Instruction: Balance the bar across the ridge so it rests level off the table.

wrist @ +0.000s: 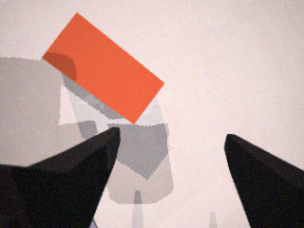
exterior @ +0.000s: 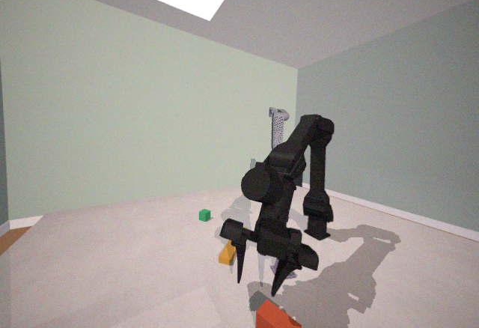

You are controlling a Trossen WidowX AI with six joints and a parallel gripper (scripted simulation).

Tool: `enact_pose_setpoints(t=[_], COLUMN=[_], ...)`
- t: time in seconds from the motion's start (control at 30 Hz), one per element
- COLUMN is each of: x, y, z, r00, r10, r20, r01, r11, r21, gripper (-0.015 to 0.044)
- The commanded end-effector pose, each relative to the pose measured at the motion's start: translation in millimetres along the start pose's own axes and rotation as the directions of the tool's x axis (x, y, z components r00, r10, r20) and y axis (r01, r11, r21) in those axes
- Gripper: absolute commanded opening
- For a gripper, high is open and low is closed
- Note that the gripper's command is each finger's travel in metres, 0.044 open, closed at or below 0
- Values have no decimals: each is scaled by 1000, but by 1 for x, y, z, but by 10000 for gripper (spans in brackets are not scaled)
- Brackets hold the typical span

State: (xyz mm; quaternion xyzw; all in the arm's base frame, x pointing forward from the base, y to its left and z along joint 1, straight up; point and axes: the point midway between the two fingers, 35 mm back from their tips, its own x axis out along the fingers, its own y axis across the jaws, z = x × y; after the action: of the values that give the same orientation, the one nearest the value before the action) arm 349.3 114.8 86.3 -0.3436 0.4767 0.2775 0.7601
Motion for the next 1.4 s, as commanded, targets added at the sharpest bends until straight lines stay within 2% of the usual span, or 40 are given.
enact_pose_setpoints(t=[0.0, 0.63, 1.37], x=[-4, -30, -75], y=[-13, -62, -80], z=[-15, -99, -193], r00=[999, 979, 930], r10=[8, 68, 214], r20=[-32, -194, -299], r01=[-7, -51, -154], r11=[1000, 994, 965], r21=[15, 92, 214], gripper=[315, 315, 315])
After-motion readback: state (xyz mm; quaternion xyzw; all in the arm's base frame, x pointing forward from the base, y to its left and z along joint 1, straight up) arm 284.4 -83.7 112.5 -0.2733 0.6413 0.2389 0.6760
